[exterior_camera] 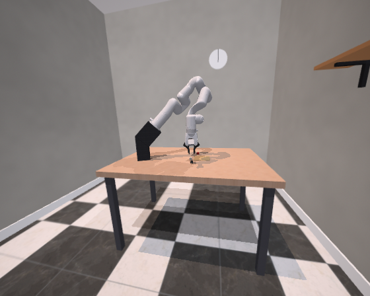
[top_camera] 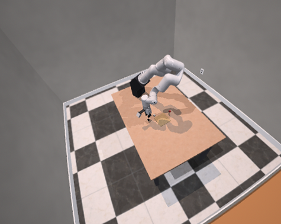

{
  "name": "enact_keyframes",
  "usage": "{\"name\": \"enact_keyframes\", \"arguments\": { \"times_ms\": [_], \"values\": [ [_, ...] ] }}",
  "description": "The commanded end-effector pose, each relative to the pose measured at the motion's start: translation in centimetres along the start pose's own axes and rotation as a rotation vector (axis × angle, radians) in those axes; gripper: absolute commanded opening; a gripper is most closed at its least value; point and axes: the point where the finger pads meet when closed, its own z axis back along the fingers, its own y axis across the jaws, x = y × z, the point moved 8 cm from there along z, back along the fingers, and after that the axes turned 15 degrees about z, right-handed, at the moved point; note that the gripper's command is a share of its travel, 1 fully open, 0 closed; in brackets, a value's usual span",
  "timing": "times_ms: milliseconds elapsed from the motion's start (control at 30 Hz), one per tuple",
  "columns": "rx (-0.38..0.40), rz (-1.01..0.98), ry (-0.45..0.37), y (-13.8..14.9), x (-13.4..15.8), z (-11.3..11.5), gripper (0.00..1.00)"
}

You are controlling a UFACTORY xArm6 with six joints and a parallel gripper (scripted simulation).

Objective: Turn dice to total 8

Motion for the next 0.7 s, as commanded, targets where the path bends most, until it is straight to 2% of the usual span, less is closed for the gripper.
{"name": "enact_keyframes", "arguments": {
  "times_ms": [0,667],
  "values": [
    [-0.001,0.0,0.002,0.0,0.0,0.0,0.36],
    [-0.001,0.001,0.002,0.0,0.0,-1.9,0.36]
  ]
}}
